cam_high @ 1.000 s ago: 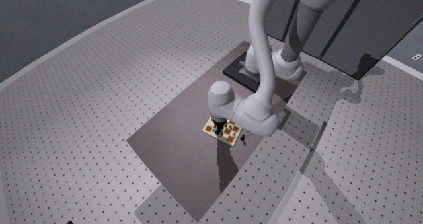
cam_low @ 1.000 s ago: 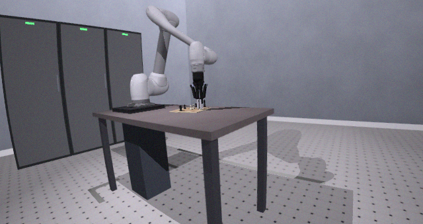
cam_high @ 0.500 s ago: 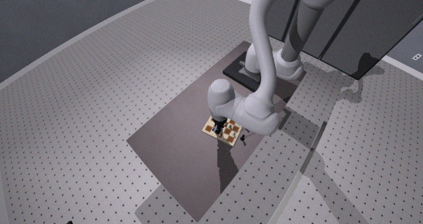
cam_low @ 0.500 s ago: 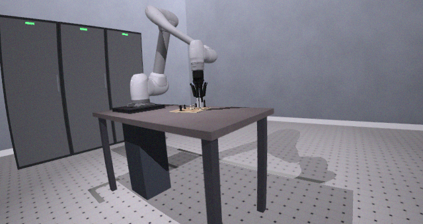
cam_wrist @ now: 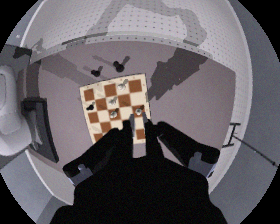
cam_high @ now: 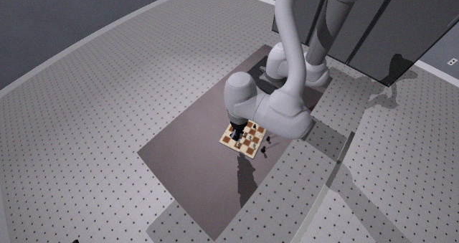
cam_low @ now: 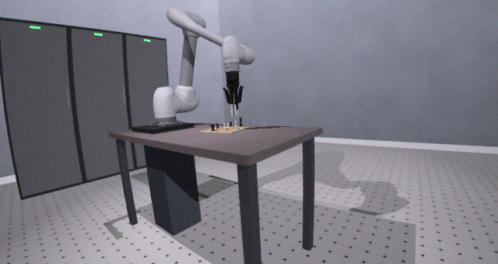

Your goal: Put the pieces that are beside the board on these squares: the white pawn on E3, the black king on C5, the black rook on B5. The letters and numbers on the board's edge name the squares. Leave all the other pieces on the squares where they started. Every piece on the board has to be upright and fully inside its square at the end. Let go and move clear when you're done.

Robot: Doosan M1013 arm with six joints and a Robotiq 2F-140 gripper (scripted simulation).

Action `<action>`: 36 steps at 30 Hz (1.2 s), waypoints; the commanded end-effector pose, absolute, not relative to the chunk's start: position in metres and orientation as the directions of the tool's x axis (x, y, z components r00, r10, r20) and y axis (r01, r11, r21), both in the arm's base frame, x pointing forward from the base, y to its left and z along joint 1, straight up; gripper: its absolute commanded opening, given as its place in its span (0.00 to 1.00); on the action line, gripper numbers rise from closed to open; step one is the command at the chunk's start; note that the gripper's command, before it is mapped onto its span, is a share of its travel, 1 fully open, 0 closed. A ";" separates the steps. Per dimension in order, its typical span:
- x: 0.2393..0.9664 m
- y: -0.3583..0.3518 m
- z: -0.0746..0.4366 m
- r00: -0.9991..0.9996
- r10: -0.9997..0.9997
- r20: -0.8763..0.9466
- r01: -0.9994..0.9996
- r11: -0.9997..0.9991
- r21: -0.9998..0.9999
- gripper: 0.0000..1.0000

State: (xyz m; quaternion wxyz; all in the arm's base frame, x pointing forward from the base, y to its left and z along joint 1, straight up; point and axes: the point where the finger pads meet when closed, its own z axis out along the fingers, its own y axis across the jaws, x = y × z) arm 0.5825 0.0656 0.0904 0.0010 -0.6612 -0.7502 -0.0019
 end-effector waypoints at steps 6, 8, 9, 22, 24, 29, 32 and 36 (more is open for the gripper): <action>0.583 0.066 0.106 -0.126 0.992 0.004 0.992 0.126 0.001 0.20; 0.583 0.066 0.106 -0.126 0.992 0.004 0.992 0.126 0.001 1.00; 0.583 0.066 0.106 -0.126 0.992 0.004 0.992 0.126 0.001 1.00; 0.583 0.066 0.106 -0.126 0.992 0.004 0.992 0.126 0.001 1.00; 0.583 0.066 0.106 -0.126 0.992 0.004 0.992 0.126 0.001 1.00; 0.583 0.066 0.106 -0.126 0.992 0.004 0.992 0.126 0.001 1.00; 0.574 0.095 0.111 -0.095 0.995 0.004 0.995 0.095 0.001 1.00; 0.553 0.148 0.119 -0.038 0.999 0.004 0.999 0.038 0.001 1.00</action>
